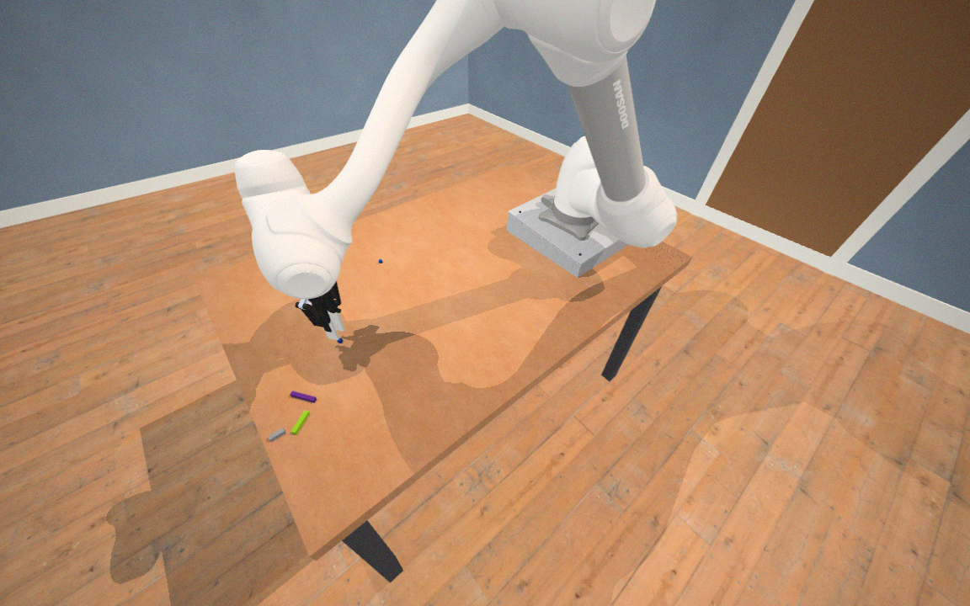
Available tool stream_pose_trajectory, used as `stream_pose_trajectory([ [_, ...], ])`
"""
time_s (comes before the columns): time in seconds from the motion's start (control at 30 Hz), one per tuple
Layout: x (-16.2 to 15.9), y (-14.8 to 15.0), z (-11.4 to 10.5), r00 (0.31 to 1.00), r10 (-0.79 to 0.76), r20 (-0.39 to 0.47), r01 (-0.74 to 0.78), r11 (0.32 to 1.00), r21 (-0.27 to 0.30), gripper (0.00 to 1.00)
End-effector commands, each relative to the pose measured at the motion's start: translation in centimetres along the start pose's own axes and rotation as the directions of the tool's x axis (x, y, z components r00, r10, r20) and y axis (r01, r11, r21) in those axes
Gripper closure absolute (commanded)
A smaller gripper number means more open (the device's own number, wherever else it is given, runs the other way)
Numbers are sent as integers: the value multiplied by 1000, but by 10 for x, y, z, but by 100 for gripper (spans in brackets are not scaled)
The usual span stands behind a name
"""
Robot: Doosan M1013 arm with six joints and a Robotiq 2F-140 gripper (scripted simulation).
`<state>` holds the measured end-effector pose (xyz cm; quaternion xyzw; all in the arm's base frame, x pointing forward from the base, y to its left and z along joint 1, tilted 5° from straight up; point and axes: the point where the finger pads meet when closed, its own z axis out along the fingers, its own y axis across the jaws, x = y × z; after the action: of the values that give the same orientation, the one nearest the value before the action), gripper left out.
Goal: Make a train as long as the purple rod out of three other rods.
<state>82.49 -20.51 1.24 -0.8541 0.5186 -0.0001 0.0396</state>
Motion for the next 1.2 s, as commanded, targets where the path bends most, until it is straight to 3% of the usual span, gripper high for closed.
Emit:
stream_pose_trajectory([
  [0.0, 0, 0, -17, 1000, 0, 0, 0, 1000, 0, 77],
  [0.27, 0, 0, -53, 1000, 0, 0, 0, 1000, 0, 77],
  [0.53, 0, 0, -59, 1000, 0, 0, 0, 1000, 0, 77],
  [0.57, 0, 0, -59, 1000, 0, 0, 0, 1000, 0, 0],
  [1.17, 0, 0, -59, 1000, 0, 0, 0, 1000, 0, 0],
])
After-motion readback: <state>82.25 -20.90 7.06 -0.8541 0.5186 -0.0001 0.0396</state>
